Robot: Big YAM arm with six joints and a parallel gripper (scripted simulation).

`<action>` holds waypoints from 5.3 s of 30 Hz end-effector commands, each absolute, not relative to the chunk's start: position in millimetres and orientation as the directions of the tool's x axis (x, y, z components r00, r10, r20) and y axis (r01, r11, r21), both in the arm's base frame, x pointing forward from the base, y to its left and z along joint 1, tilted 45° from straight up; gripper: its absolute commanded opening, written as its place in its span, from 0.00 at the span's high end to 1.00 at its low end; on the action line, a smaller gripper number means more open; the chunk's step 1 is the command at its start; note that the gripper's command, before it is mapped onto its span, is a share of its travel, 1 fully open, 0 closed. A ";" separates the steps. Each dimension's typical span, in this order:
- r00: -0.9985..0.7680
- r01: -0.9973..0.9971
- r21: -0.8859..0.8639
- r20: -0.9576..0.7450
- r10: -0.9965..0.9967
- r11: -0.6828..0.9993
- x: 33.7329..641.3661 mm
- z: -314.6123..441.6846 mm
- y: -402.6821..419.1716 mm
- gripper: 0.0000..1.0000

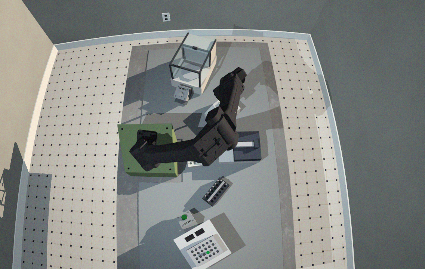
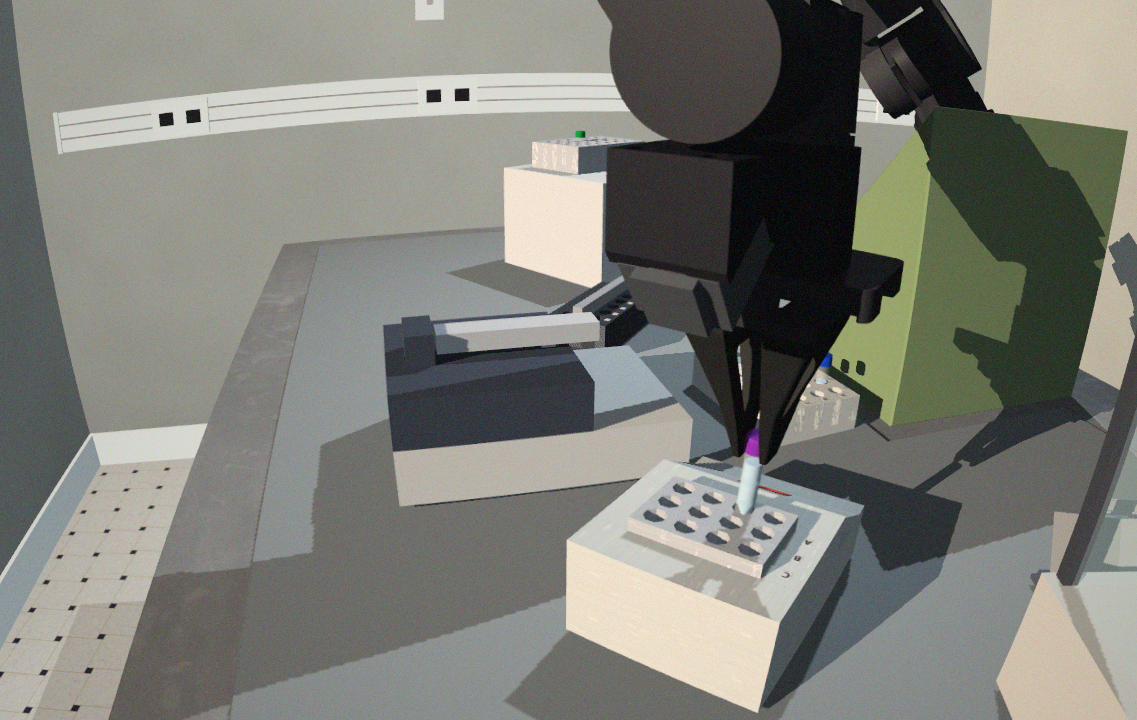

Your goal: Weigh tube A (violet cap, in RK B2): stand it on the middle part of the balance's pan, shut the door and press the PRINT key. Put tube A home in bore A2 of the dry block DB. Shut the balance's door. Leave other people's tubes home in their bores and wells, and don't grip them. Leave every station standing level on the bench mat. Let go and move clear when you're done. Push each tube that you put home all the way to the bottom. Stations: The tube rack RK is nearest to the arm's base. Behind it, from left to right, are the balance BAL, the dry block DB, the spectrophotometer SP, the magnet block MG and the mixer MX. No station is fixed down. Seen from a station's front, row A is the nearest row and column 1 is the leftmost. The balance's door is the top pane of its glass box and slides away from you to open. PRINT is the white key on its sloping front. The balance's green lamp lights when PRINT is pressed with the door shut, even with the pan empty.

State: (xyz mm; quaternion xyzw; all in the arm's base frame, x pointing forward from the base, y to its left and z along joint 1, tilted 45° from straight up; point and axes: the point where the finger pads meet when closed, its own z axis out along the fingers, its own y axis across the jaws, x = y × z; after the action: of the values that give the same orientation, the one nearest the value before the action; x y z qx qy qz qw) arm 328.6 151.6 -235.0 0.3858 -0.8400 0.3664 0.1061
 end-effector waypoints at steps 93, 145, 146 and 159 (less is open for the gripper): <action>-0.674 -0.733 -0.522 0.474 -0.566 0.436 332.8 -240.9 149.0 0.91; -0.682 -0.723 -0.534 0.449 -0.577 0.438 336.4 -235.3 158.0 0.91; -0.682 -0.723 -0.534 0.449 -0.577 0.438 336.4 -235.3 158.0 0.91; -0.682 -0.723 -0.534 0.449 -0.577 0.438 336.6 -235.3 158.0 0.91</action>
State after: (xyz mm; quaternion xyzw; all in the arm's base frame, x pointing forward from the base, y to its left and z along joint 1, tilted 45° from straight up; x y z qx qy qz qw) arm 328.9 150.3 -235.6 0.3859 -0.8399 0.3661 0.1078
